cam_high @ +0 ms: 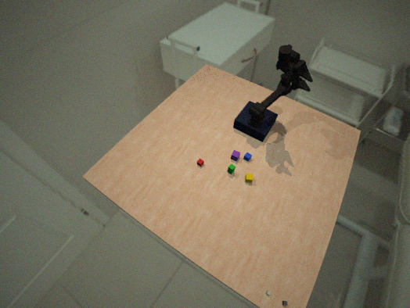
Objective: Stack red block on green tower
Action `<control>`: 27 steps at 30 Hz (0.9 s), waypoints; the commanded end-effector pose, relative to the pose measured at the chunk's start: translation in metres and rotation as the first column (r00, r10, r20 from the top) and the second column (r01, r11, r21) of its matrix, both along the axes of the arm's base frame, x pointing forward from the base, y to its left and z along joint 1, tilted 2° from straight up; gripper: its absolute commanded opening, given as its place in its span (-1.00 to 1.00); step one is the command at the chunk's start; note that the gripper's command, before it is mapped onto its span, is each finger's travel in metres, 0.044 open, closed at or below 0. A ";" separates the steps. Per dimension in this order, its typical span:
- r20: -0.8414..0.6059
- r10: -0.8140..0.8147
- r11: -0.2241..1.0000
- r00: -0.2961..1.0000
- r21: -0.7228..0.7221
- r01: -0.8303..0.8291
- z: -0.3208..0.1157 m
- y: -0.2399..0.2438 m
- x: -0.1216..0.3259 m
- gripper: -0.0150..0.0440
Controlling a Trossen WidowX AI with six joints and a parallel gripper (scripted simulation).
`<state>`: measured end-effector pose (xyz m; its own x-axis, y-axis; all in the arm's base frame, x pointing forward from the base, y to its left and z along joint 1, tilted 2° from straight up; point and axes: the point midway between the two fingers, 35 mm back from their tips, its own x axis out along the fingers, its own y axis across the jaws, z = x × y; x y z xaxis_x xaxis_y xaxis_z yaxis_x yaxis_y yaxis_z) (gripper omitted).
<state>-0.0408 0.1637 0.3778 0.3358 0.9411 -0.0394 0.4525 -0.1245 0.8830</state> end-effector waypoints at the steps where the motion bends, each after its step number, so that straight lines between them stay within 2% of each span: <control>1: 0.000 -0.002 1.000 1.000 -0.001 0.002 0.000 0.000 0.001 0.95; 5: 0.008 -0.038 0.999 0.999 -0.024 0.039 0.004 -0.005 0.017 1.00; 17: 0.090 -0.190 0.958 0.978 -0.200 0.205 0.016 -0.037 0.112 1.00; 27: 0.190 -0.221 0.877 0.957 -0.390 0.280 0.006 -0.066 0.187 1.00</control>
<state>0.1168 0.1094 0.3888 0.5675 0.7737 -0.2816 0.3369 0.0939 0.9369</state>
